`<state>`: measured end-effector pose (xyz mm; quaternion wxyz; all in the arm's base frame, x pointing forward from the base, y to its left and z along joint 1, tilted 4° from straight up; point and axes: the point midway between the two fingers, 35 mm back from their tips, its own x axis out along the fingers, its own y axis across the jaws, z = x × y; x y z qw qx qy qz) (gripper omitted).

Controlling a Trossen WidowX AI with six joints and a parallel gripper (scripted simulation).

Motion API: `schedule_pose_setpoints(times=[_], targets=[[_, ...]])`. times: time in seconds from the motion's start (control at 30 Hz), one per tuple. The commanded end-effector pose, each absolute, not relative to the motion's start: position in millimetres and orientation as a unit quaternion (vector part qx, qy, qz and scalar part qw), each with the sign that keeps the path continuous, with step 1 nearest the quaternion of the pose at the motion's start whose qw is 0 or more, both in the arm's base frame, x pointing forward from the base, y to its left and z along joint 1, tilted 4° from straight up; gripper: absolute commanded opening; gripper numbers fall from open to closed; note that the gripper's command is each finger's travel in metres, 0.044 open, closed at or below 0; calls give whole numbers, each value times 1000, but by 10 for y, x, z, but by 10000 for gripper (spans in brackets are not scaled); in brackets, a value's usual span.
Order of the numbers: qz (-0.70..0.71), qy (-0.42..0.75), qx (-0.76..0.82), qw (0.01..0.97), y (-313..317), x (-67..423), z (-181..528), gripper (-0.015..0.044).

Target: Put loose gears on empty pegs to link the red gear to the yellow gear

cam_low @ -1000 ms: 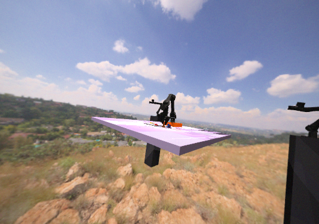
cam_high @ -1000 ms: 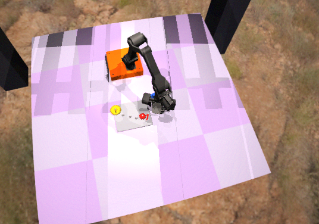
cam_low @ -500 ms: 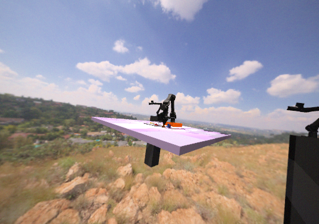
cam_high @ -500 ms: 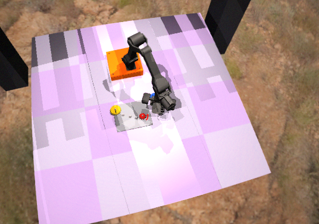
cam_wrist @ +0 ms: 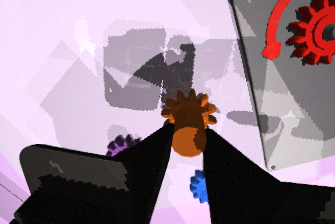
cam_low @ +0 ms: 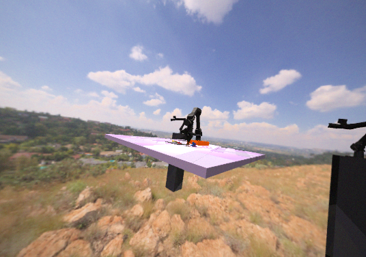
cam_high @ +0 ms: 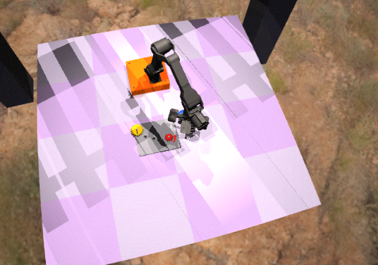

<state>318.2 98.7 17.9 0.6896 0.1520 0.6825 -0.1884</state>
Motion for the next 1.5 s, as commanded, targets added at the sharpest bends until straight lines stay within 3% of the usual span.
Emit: schedule_pose_setpoints(times=[0.0,1.47], targets=[[-188,678,156,694,1009,3229,305,0],[-187,678,156,694,1090,3151,1447,0]])
